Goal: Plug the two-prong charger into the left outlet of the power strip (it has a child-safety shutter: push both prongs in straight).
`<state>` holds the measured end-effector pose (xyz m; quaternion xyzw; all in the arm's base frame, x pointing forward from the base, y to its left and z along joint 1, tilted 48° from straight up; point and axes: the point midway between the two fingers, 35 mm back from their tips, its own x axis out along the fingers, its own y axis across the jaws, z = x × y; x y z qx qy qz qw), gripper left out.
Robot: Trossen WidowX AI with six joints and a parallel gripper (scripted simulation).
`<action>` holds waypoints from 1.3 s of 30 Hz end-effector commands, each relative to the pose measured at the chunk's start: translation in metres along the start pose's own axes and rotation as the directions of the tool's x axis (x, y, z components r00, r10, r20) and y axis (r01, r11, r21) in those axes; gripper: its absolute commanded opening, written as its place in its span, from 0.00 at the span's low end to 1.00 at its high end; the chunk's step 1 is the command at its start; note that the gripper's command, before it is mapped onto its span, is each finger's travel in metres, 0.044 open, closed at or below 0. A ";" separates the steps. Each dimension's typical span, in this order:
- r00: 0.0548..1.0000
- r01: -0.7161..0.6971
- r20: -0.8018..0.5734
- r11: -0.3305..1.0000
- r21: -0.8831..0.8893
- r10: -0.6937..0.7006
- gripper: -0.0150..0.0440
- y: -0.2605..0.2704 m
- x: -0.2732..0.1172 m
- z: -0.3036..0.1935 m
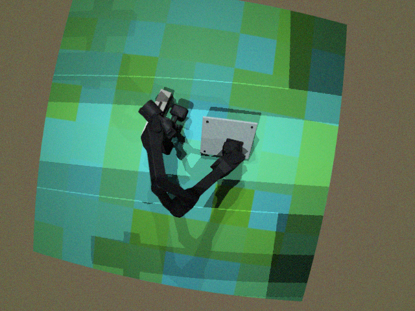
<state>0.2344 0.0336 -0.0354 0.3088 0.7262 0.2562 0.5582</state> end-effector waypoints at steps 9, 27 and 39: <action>1.000 0.004 -0.002 1.000 -0.001 -0.004 1.00 -0.001 0.002 -0.015; 0.826 0.004 0.564 1.000 0.002 -0.004 1.00 -0.002 -0.075 -0.005; 0.820 0.004 0.573 1.000 0.001 -0.004 1.00 -0.002 -0.077 -0.005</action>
